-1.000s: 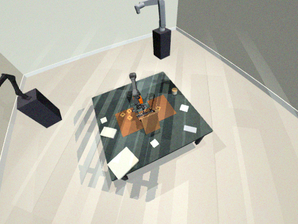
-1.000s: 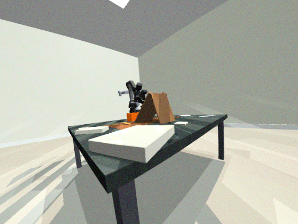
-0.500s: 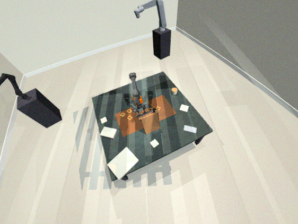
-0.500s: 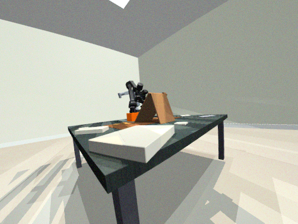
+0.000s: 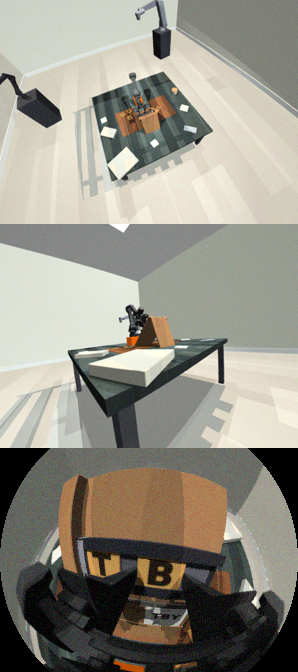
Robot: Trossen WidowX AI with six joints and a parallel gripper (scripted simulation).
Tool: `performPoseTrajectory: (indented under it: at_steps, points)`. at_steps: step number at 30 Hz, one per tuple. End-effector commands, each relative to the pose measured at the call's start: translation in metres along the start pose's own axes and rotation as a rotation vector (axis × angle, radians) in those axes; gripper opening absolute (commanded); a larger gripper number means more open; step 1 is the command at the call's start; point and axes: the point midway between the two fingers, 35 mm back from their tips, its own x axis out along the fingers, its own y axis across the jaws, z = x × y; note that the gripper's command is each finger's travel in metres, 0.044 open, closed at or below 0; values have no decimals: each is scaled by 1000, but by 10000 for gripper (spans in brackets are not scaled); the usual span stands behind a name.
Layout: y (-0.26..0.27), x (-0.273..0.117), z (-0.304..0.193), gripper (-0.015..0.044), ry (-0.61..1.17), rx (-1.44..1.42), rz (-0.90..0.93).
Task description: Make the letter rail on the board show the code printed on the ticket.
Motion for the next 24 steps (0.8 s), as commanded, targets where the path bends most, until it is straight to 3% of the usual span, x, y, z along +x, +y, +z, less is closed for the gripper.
performPoseTrajectory:
  at_steps: [1, 24]
  points:
    - [2, 0, 0, 0, -2, 3, -4]
    - [14, 0, 0, 0, -2, 4, -3]
